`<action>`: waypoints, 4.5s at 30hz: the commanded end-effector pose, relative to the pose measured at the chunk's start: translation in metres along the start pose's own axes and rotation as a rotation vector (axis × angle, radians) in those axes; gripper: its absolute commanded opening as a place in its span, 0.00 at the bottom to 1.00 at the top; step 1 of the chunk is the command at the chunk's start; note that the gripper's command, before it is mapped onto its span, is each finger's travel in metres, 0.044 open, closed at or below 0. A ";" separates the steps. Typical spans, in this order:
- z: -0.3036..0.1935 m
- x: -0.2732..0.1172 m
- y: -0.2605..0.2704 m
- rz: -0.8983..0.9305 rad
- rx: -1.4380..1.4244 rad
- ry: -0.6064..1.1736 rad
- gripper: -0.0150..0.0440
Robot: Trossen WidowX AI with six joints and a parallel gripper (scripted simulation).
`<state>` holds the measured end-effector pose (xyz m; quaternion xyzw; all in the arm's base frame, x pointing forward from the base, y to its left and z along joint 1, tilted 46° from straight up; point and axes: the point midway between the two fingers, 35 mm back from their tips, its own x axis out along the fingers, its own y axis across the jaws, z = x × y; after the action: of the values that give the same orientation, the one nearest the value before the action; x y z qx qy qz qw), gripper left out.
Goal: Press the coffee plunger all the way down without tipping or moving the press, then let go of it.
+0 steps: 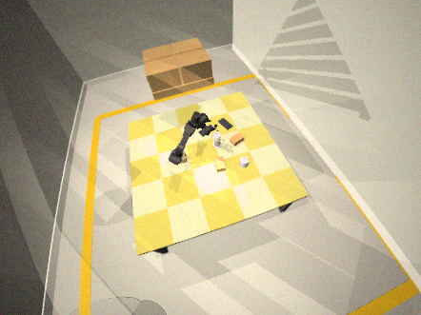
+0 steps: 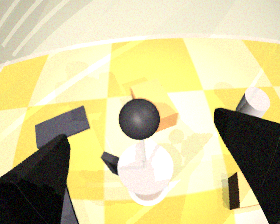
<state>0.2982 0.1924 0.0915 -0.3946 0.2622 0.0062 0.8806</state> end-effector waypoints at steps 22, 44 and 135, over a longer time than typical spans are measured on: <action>-0.003 0.032 -0.001 0.000 -0.005 0.003 0.87; -0.005 0.033 0.000 0.000 -0.005 0.003 0.46; -0.064 0.101 0.007 -0.002 -0.007 0.001 0.46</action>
<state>0.3541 0.1382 0.0090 -0.3942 0.2531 0.0099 0.8834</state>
